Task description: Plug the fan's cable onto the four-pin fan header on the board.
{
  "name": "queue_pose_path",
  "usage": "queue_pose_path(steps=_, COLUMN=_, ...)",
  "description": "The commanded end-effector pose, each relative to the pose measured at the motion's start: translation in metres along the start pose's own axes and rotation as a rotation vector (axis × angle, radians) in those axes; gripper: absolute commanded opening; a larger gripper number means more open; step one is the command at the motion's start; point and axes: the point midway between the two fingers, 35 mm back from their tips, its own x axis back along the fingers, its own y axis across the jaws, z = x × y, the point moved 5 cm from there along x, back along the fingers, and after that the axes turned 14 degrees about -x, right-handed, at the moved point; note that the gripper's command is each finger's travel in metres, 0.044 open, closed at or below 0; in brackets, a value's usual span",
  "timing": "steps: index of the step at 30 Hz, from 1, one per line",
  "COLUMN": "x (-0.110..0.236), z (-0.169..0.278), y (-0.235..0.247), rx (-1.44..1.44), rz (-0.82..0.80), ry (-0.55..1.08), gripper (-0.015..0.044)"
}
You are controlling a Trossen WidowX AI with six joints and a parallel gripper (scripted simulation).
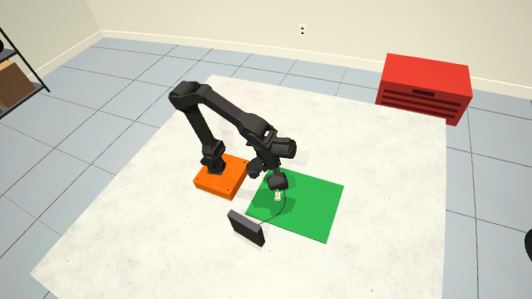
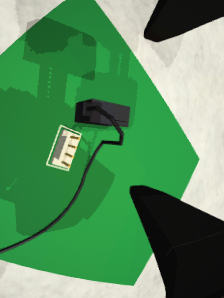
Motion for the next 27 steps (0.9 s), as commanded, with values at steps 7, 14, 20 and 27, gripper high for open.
queue_pose_path(steps=7, x=-0.022, z=-0.007, y=0.0, rx=-0.005, rz=0.005, ry=-0.003, gripper=0.044)
queue_pose_path(steps=14, x=-0.033, z=-0.009, y=0.001, rx=-0.005, rz=0.005, ry=-0.003, gripper=0.044)
queue_pose_path(steps=20, x=-0.042, z=-0.012, y=0.001, rx=-0.005, rz=0.005, ry=-0.003, gripper=0.044)
queue_pose_path(steps=27, x=-0.053, z=-0.015, y=0.002, rx=-0.005, rz=0.005, ry=-0.004, gripper=0.044)
